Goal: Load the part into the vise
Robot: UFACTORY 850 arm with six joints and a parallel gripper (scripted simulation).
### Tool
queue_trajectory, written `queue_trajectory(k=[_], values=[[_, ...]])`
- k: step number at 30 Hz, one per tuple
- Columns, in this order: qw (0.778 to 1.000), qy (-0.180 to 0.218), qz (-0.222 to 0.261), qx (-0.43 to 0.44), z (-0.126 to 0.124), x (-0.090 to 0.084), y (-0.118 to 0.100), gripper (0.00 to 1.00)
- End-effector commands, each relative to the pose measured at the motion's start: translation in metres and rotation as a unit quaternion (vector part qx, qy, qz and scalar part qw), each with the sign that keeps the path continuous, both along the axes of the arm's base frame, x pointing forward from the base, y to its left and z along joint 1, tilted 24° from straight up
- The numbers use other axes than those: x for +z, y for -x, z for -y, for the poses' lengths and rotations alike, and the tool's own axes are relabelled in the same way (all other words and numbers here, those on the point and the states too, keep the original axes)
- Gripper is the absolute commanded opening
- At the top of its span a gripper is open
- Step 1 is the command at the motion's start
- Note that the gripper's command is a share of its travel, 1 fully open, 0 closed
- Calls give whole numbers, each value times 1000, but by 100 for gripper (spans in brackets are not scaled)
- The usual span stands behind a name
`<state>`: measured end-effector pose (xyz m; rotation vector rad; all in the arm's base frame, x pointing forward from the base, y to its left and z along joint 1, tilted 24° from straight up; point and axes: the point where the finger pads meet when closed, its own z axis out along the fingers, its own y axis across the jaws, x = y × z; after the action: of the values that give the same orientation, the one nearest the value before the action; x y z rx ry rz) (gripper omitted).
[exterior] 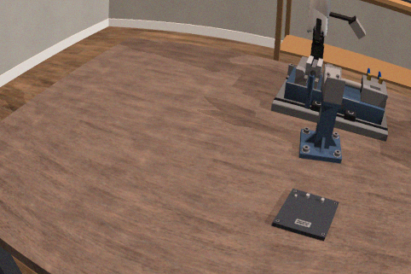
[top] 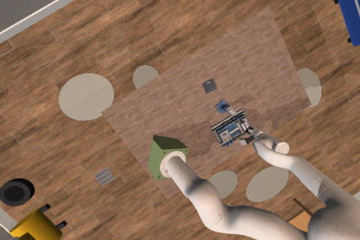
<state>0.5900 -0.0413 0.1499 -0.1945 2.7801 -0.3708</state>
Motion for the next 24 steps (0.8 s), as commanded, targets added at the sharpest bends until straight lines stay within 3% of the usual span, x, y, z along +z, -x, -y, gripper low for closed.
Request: queue_trajectory(k=[1,24], values=[[1000,0,1,0,-1,1,-1,0],[1000,0,1,0,-3,0,0,0]])
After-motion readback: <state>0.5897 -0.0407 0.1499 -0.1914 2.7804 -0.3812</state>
